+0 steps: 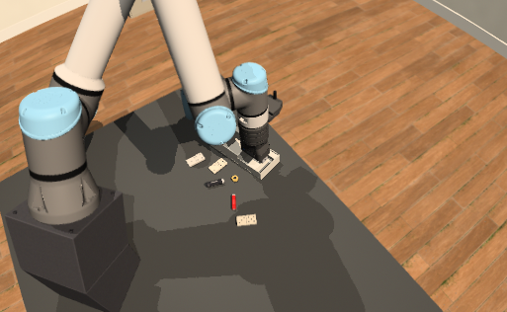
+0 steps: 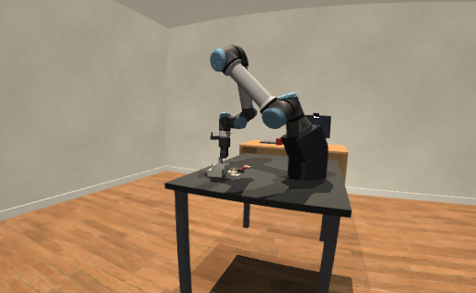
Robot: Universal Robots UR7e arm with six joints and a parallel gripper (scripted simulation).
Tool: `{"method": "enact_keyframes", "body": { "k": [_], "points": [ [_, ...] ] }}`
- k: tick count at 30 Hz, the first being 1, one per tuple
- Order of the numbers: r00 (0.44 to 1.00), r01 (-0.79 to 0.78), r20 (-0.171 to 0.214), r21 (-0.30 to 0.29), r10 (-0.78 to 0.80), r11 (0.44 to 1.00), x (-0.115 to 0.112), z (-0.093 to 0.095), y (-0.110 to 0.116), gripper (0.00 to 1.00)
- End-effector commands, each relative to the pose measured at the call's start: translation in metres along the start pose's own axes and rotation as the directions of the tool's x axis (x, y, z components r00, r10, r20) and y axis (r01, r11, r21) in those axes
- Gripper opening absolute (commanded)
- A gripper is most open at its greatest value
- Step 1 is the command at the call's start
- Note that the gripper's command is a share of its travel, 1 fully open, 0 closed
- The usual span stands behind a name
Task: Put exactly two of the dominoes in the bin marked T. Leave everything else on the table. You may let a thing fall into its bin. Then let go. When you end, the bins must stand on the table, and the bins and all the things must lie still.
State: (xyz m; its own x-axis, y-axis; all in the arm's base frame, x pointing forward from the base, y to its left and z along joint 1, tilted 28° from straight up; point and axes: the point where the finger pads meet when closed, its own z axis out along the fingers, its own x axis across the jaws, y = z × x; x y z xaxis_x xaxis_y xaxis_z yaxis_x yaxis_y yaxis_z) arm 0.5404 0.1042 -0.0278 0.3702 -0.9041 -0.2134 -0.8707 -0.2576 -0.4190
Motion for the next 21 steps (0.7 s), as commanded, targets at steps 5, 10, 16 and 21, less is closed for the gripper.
{"method": "enact_keyframes", "body": {
  "k": [5,10,16,21],
  "points": [
    [1.0,0.0,-0.001,0.001,0.0,1.0,0.0,0.0,0.0,0.31],
    [1.0,0.0,-0.001,0.001,0.0,1.0,0.0,0.0,0.0,0.31],
    [1.0,0.0,-0.001,0.001,0.0,1.0,0.0,-0.007,0.0,0.31],
    [1.0,0.0,-0.001,0.001,0.0,1.0,0.0,-0.014,0.0,0.31]
  ]
}}
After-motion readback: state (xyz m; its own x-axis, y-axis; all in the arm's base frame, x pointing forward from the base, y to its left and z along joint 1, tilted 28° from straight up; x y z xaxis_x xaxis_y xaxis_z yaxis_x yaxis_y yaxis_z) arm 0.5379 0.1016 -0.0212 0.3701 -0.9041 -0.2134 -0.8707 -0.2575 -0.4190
